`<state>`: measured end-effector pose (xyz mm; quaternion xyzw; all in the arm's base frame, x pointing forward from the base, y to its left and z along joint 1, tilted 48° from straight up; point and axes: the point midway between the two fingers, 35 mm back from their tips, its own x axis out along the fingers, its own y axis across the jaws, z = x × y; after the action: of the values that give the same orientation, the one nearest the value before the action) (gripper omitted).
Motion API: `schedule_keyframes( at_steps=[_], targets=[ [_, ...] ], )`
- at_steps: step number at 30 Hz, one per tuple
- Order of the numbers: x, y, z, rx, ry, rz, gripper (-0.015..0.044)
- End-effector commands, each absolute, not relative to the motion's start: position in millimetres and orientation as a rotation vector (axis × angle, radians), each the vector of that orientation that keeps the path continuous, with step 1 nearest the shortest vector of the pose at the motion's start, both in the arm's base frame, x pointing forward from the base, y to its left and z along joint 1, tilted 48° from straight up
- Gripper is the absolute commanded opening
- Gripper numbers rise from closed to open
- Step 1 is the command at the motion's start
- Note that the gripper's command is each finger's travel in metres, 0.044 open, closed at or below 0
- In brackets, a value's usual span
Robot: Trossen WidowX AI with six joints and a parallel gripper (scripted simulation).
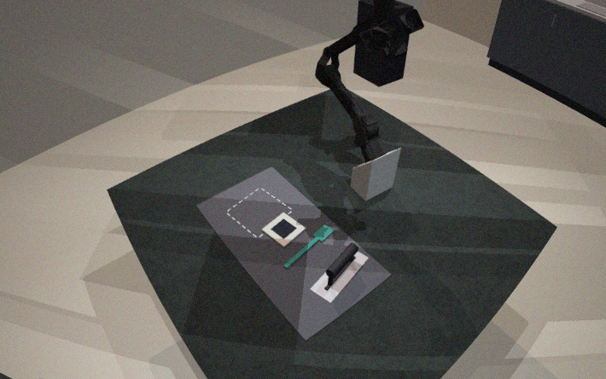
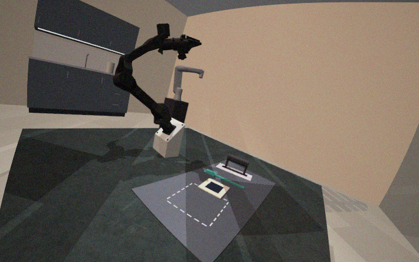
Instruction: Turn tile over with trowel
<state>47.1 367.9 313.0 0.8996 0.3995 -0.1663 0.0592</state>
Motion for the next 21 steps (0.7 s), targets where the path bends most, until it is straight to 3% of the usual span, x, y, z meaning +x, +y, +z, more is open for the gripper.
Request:
schedule_keyframes(
  at_steps=[1,21],
  targets=[
    [67.5,376.1,294.0,2.787,1.101,-0.615,0.027],
    [139.1,395.2,222.8,3.066,0.616,-1.026,0.027]
  ],
)
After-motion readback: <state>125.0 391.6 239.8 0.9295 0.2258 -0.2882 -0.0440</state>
